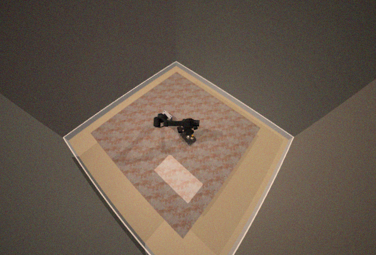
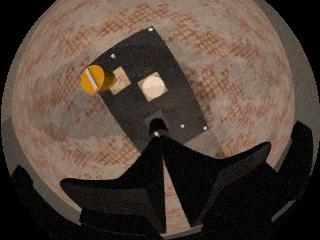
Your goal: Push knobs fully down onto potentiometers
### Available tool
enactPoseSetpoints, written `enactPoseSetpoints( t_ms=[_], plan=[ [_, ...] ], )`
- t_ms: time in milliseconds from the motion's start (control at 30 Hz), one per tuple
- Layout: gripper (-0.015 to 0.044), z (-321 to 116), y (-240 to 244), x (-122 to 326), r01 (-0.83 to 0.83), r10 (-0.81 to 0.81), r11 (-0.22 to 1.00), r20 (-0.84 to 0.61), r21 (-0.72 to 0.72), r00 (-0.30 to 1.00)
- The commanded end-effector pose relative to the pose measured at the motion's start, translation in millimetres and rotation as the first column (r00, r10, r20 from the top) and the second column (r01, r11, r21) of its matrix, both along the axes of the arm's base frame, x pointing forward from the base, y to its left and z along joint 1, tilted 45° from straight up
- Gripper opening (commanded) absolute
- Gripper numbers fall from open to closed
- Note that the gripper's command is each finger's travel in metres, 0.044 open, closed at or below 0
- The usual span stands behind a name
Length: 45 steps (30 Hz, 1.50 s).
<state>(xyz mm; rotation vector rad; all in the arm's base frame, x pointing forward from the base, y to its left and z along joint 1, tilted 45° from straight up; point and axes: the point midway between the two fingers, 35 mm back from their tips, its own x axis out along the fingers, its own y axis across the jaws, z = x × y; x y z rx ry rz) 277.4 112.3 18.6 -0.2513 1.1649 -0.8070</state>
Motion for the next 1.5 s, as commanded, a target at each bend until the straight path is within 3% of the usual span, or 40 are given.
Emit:
enactPoseSetpoints(
  t_ms=[0,1467],
  plan=[
    [0.0,-6.1,-8.6,4.5,0.023,-0.023,1.0,0.002,-0.004,1.0],
    [0.0,4.2,1.8,2.7,0.023,-0.023,1.0,0.001,-0.003,1.0]
  ],
)
